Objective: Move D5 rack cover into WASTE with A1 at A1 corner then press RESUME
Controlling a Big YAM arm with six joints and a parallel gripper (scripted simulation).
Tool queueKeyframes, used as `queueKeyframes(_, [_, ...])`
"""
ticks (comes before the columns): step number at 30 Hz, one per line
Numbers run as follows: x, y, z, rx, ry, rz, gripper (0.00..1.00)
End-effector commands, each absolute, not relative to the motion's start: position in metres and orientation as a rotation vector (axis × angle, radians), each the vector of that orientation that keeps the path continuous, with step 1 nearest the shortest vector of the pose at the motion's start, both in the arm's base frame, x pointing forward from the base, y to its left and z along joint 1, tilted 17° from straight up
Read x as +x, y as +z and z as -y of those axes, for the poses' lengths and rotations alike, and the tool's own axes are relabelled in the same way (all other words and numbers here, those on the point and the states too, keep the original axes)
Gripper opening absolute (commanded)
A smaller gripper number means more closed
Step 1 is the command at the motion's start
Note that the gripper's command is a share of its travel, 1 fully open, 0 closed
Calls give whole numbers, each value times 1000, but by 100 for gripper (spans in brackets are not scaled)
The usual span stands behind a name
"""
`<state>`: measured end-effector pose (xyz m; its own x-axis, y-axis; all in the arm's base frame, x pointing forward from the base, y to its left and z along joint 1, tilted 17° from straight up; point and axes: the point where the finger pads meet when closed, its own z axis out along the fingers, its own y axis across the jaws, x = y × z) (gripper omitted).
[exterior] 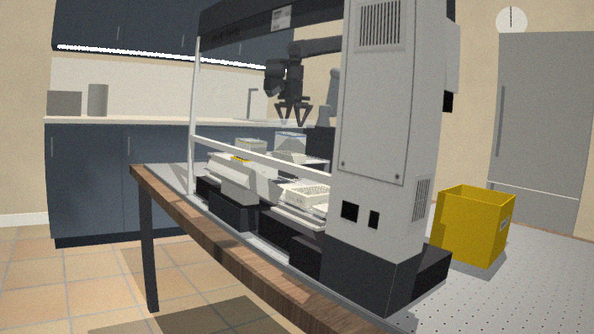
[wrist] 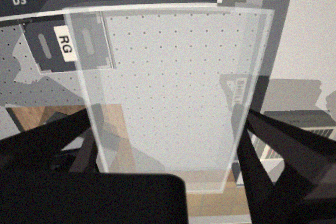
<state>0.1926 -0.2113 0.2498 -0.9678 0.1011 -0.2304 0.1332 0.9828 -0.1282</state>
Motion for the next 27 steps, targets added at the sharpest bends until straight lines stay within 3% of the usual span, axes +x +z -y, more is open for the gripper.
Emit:
queueKeyframes(1, [176,260,212,128,-250,-2881,0])
queueKeyframes(8, [179,287,222,112,-331,-2825,0])
queueKeyframes(27, [174,255,194,129,-247,-2882,0])
